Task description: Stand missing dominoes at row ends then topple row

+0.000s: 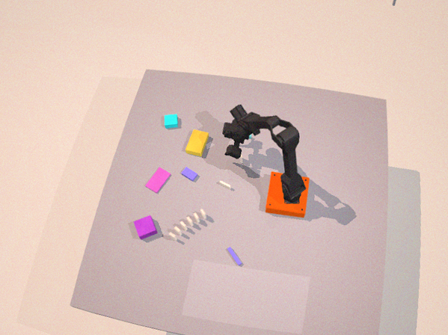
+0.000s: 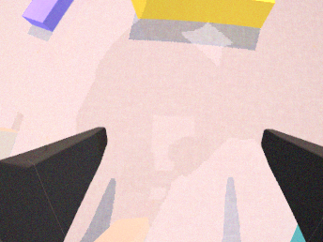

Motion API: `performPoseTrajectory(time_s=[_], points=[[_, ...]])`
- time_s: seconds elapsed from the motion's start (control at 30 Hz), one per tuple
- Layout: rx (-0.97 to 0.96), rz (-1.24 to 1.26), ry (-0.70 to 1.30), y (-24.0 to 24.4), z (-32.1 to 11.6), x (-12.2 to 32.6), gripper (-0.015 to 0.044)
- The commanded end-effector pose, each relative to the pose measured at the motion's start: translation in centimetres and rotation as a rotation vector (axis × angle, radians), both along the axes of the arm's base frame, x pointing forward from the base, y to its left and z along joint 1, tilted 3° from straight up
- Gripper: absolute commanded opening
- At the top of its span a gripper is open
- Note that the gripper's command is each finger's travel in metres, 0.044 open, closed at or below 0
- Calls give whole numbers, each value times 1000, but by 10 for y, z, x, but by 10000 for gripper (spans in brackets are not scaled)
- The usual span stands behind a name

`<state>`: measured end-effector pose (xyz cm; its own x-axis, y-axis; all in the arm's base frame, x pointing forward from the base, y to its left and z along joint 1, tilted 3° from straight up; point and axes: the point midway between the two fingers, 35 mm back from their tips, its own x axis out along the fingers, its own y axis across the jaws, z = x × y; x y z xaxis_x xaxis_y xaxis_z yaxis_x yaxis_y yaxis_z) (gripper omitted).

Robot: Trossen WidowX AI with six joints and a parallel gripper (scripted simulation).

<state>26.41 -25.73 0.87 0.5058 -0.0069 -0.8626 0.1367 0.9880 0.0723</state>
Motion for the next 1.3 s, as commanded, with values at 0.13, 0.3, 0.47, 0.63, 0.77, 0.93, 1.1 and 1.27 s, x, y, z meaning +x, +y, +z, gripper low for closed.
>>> performPoseTrajectory(time_s=[0.13, 0.3, 0.47, 0.63, 0.77, 0.93, 1.1, 1.27], points=[[-32, 195, 526, 45, 65, -39, 440], [-30, 206, 552, 48, 69, -42, 440], [-30, 206, 552, 48, 69, -42, 440], [-30, 206, 552, 47, 63, -41, 440], [-30, 206, 552, 47, 26, -41, 440], [-30, 206, 552, 49, 3, -43, 440], [-30, 206, 552, 49, -1, -44, 440], [-30, 206, 552, 49, -9, -44, 440]])
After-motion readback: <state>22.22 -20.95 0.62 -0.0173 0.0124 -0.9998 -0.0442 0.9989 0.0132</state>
